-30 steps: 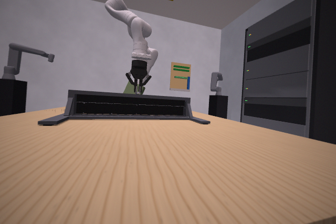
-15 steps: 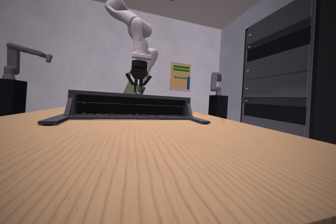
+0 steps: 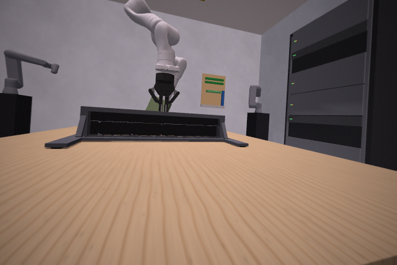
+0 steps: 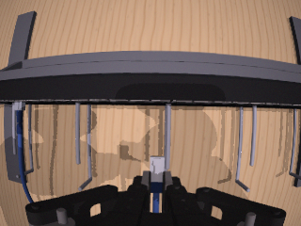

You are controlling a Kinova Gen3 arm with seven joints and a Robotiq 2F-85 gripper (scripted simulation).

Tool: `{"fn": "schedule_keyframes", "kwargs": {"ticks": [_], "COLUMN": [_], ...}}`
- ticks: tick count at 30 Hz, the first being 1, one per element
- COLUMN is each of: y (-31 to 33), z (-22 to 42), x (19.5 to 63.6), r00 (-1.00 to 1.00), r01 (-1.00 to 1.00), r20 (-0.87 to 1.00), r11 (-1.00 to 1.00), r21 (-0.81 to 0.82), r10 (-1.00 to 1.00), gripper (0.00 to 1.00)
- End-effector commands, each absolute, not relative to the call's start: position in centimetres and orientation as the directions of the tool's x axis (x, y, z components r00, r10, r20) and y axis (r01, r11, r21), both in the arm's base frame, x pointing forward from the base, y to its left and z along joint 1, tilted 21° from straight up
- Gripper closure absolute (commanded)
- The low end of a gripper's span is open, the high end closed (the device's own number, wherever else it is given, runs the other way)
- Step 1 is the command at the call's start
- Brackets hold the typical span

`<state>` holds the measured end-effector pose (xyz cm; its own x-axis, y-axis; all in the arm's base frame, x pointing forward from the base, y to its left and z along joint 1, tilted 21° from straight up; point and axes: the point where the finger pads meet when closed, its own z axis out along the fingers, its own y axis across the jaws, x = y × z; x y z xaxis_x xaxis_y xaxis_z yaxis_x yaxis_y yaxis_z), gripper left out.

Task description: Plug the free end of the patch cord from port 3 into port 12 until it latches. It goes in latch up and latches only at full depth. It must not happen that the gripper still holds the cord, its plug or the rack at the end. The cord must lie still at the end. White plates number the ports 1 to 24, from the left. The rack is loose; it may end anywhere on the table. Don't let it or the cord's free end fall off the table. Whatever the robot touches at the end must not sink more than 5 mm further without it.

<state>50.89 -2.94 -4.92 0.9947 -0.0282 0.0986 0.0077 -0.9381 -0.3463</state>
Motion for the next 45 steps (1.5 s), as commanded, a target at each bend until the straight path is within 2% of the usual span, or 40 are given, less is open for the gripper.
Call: {"fn": "schedule_keyframes", "kwargs": {"ticks": [1,45], "y": [-2.7,-2.7], "z": [-5.5,-6.6], "x": [51.2,52.5], "r00": [0.996,0.996], "r01": [0.013,0.015], "r20": [0.091,0.091], "r11": [-0.939,-0.941], "r21": [-0.344,-0.337], "r10": [-0.020,-0.017], "gripper": [1.00,1.00]}}
